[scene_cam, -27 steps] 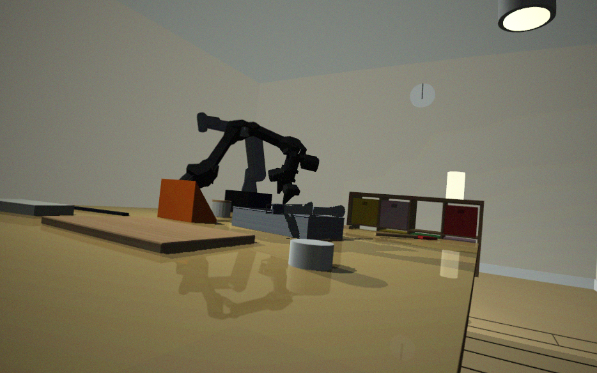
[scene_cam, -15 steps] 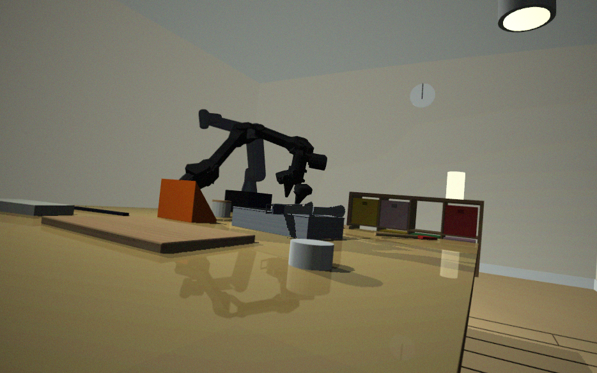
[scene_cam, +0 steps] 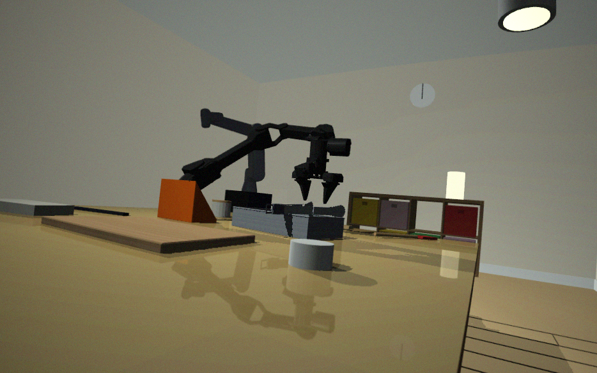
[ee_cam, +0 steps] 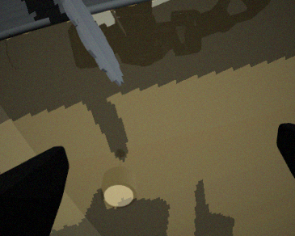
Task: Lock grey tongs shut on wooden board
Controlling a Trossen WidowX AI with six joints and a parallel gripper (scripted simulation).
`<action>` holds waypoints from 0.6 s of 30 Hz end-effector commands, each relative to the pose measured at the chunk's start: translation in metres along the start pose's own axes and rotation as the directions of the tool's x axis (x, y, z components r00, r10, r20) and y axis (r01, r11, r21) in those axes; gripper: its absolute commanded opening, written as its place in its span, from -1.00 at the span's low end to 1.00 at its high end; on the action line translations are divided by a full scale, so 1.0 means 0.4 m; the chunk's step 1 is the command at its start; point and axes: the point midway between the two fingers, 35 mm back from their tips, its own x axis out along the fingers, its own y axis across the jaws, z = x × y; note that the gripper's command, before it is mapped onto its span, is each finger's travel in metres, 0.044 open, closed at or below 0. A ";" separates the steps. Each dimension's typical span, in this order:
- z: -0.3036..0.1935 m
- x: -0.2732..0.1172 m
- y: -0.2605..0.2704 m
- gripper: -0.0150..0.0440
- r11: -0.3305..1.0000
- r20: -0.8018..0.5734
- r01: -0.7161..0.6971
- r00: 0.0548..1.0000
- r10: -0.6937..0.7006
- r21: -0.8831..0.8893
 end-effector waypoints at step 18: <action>0.360 -0.124 0.242 1.00 0.988 0.086 -0.049 0.994 0.062 -0.144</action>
